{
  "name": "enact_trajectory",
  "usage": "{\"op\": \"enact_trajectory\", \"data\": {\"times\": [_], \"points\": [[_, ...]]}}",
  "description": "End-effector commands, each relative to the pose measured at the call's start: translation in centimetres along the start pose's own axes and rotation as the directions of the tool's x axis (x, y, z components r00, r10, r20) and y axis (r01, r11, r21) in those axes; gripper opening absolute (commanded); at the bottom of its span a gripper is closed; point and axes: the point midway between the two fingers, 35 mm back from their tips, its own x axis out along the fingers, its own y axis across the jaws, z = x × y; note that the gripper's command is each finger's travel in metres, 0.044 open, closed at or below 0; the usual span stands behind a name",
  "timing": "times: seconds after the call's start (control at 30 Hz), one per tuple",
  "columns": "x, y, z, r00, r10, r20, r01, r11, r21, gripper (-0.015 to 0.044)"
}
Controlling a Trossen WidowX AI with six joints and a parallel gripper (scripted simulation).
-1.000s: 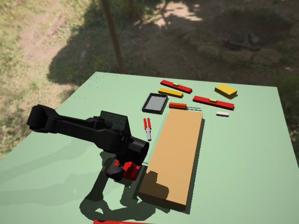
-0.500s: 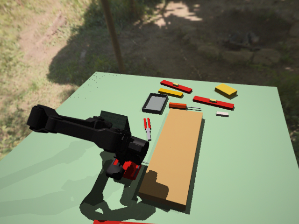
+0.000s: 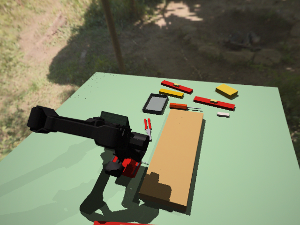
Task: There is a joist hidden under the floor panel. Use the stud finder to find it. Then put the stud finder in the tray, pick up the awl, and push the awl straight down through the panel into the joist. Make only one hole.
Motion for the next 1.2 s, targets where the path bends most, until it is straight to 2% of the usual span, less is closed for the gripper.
{"op": "enact_trajectory", "data": {"times": [0.0,0.23,0.53,1.17], "points": [[-1.1,-0.2,0.3,1.000,0.003,0.014,-0.003,1.000,0.010,0.0000],[-1.3,0.3,0.3,1.000,0.003,0.014,-0.004,1.000,0.010,0.0000],[-1.3,3.9,0.3,1.000,0.004,0.013,-0.004,1.000,0.009,0.0000],[-1.1,3.7,0.2,0.996,0.089,-0.004,-0.089,0.996,0.001,0.0000]]}}
